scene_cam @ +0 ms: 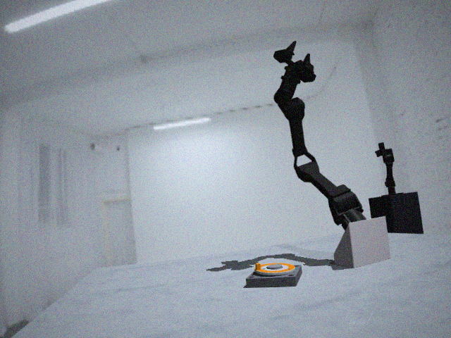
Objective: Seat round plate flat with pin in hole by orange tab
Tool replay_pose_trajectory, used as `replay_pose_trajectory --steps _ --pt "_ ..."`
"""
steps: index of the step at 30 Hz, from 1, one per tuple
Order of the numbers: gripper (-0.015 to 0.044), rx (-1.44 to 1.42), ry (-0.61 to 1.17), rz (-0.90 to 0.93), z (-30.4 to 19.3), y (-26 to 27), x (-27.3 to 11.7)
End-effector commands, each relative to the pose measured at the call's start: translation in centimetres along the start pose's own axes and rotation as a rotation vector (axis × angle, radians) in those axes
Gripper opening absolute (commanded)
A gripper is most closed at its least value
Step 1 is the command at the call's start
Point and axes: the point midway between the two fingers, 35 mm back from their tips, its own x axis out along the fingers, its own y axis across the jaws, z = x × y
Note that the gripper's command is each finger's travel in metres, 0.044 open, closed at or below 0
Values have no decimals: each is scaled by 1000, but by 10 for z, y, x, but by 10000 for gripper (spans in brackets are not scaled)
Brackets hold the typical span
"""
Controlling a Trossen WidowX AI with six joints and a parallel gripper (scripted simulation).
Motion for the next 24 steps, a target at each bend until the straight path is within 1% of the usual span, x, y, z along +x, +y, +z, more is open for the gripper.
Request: replay_pose_trajectory --steps 1,2,4,8,10,12,15,16,17,18,20,24 --pt "374 22 -5 16 2 5 -1" --pt "348 88 -18 65 9 20 -2" --pt "295 330 -45 254 36 76 -16" --pt "190 572 -33 460 63 130 -40" --pt "138 655 -18 532 72 147 -49" --pt "85 875 49 736 97 191 -80" --pt "6 1086 160 955 123 231 -120" --pt "0 1154 208 1031 132 243 -135" --pt "0 1170 220 1049 134 246 -139" --pt "0 1216 259 1105 141 254 -151" --pt "0 1367 425 1304 163 279 -198" --pt "0 1521 718 1570 193 301 -268"
